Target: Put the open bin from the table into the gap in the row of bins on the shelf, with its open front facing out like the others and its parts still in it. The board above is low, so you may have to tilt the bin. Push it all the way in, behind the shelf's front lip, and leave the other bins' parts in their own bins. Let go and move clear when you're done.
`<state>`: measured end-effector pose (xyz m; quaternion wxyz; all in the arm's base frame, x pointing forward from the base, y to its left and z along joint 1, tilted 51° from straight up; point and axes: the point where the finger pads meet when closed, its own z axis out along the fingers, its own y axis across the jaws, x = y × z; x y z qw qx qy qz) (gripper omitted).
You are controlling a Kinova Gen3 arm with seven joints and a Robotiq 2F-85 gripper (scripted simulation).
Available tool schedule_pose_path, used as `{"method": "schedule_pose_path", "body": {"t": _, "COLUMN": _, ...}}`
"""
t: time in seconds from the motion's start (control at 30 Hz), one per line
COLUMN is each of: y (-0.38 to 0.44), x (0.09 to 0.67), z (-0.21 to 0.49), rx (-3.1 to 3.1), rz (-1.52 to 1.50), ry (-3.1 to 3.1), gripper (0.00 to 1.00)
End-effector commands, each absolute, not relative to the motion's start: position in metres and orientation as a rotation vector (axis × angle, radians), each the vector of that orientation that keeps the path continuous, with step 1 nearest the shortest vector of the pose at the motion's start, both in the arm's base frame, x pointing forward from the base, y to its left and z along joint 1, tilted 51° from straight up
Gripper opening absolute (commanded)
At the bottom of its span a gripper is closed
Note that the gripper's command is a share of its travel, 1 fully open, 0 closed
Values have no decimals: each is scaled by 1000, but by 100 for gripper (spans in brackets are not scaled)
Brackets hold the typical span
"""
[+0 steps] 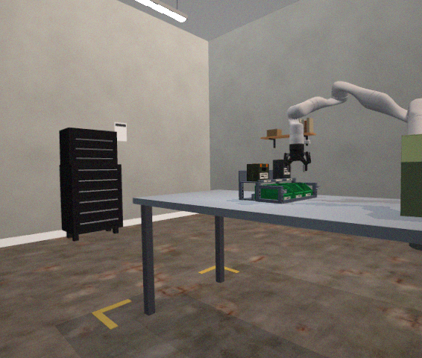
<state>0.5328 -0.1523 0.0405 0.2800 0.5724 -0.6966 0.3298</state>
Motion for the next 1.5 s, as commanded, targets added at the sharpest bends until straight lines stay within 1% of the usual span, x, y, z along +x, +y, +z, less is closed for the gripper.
{"method": "schedule_pose_path", "body": {"t": 0.0, "y": -151, "x": 534, "z": 41, "rx": 1537, "rz": 886, "ry": -1868, "gripper": 100}}
{"method": "schedule_pose_path", "body": {"t": 1.47, "y": -163, "x": 533, "z": 32, "rx": 1537, "rz": 886, "ry": -1868, "gripper": 100}}
